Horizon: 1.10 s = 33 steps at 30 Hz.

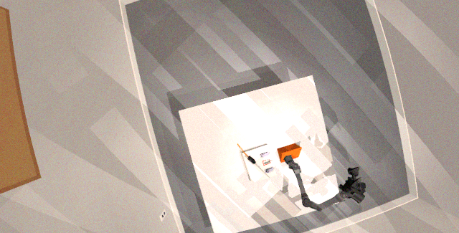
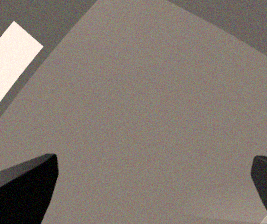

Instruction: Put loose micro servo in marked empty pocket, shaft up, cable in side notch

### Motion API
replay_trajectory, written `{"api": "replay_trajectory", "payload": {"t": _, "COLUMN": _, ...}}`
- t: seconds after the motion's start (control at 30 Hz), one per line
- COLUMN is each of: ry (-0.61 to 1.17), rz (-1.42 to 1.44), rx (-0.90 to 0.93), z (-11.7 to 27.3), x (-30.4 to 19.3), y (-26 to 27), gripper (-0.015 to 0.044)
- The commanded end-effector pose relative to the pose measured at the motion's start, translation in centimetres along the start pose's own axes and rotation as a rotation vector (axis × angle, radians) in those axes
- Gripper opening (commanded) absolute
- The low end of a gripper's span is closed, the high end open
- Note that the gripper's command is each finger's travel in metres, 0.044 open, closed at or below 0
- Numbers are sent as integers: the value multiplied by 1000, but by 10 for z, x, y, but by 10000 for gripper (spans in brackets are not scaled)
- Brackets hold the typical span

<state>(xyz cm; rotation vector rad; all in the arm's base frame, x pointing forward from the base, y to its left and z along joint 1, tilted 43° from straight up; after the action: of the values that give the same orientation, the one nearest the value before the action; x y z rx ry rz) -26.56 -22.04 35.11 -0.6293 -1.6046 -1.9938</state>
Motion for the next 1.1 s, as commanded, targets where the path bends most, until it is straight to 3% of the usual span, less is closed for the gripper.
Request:
{"api": "replay_trajectory", "payload": {"t": 0.0, "ry": 44, "rz": 50, "rx": 13, "z": -17, "x": -10, "y": 5, "gripper": 440}}
{"api": "replay_trajectory", "payload": {"t": 1.07, "ry": 342, "rz": 315, "rx": 145, "z": -104, "x": -90, "y": 40, "gripper": 440}}
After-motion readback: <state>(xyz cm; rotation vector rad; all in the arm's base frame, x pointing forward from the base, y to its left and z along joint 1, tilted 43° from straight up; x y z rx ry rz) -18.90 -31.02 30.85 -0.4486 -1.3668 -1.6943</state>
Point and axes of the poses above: the point midway between the two fingers, 35 mm back from their tips, its own z axis back along the fingers, its own y axis across the jaws, x = y × z, the point moved 3 cm from there along z, back along the fingers, and after that the axes turned 4 degrees about -z, right-handed, at the moved point
